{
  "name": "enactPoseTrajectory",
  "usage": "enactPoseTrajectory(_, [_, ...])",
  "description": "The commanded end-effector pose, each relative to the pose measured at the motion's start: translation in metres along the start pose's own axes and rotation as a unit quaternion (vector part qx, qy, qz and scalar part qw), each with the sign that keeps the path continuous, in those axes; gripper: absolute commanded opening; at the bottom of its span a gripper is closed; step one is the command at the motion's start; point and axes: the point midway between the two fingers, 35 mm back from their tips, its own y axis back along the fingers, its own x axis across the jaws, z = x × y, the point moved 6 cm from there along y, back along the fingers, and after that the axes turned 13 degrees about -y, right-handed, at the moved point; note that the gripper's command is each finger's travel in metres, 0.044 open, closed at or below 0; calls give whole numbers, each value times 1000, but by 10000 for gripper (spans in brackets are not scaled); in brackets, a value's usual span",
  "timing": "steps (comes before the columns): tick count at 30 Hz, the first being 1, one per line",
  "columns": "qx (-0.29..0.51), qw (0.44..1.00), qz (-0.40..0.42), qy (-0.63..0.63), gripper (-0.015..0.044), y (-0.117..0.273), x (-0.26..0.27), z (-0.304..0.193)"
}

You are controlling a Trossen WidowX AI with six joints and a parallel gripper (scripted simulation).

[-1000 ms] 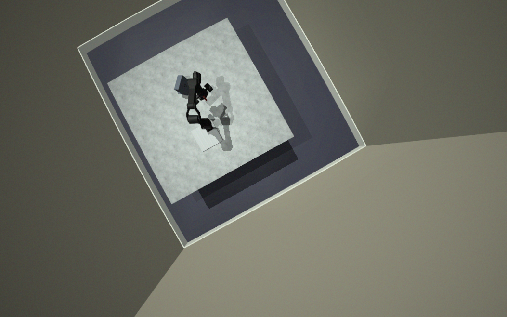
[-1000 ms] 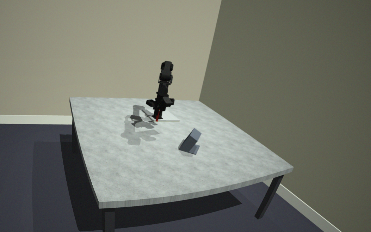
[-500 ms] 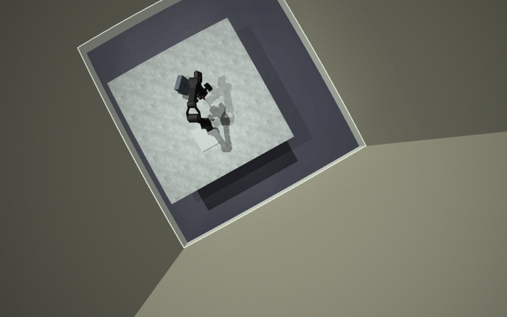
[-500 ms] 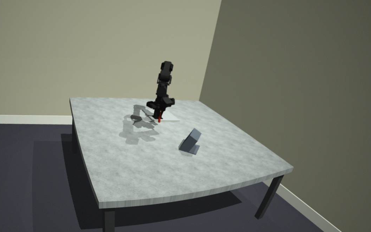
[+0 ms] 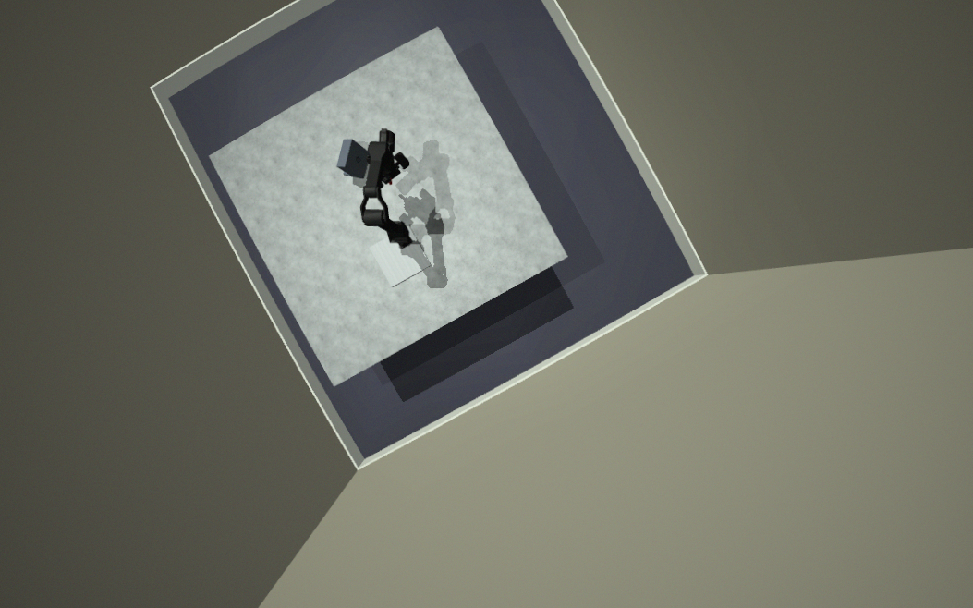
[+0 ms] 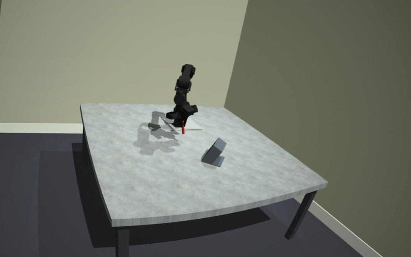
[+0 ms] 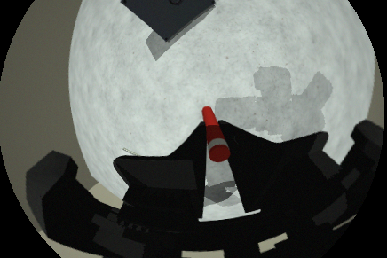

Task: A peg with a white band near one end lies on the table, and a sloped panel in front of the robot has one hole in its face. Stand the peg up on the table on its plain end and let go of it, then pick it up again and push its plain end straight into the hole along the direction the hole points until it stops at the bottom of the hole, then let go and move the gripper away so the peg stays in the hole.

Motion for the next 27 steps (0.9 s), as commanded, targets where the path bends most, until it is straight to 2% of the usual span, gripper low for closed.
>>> enactPoseTrajectory(1, [-11, 1000, 16, 3, 0, -3, -1, 3])
enactPoseTrajectory(27, [-95, 989, 115, 11, 0, -21, -13, 20])
